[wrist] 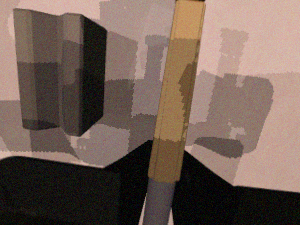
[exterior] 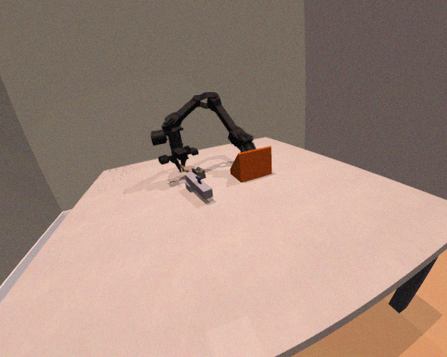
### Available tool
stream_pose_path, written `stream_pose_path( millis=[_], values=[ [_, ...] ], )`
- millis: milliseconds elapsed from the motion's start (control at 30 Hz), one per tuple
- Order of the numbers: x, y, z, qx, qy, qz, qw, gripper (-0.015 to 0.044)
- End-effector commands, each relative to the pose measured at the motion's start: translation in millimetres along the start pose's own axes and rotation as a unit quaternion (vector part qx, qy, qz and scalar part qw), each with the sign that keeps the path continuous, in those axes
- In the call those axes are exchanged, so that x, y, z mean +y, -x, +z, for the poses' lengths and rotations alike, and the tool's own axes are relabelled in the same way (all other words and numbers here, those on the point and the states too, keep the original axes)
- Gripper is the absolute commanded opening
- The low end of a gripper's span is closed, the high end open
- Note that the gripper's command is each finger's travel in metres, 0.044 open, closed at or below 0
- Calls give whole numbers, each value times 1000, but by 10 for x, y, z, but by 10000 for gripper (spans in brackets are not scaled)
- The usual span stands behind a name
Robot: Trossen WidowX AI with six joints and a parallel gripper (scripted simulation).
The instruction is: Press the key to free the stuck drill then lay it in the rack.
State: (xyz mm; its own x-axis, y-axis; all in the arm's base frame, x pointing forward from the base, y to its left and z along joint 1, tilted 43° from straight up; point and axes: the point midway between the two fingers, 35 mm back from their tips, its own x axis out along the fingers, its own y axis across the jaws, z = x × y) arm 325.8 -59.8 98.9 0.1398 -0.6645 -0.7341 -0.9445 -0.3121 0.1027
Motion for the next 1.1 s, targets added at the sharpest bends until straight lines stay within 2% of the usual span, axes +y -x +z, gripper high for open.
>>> stream_pose_path(
  millis=[0,1067],
  values=[
    [-4,33,1,1,-3,-2,1000,0],
    [18,166,43,1,-3,-2,1000,0]
  ],
)
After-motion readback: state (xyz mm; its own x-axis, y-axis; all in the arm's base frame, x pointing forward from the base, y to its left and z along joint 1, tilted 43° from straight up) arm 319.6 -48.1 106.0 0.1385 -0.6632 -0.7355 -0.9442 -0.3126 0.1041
